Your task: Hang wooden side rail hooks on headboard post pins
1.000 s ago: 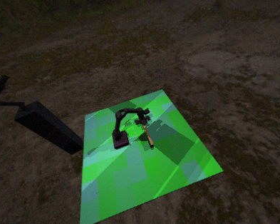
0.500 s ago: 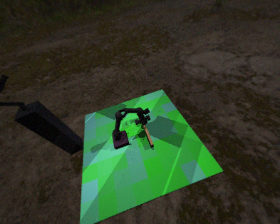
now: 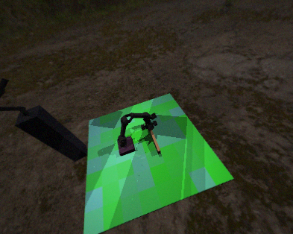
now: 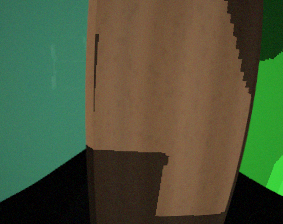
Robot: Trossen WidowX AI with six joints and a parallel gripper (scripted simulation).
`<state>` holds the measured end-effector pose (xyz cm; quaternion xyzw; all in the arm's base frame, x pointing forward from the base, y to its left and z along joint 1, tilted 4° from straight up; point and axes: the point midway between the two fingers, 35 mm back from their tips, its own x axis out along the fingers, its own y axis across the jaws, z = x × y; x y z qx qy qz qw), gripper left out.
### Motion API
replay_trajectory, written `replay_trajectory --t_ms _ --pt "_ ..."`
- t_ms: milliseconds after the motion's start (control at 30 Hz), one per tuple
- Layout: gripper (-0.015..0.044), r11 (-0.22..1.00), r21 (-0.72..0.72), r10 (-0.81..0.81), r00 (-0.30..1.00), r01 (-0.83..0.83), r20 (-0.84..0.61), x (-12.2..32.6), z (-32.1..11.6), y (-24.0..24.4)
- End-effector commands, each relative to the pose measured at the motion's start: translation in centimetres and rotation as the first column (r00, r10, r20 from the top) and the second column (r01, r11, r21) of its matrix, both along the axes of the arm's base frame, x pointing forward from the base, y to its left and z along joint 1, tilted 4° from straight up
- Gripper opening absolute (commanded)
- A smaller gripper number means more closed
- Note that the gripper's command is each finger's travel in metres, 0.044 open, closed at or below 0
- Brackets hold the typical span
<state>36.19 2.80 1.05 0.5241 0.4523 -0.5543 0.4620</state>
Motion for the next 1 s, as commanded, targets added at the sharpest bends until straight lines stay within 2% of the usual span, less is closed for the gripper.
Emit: replay_trajectory --t_ms 0,967 --pt "0.0000 1.000 0.000 -0.004 1.000 0.004 0.005 0.15 0.14 0.09" --pt "0.0000 1.000 0.001 -0.004 1.000 0.004 0.005 0.17 0.17 0.38"
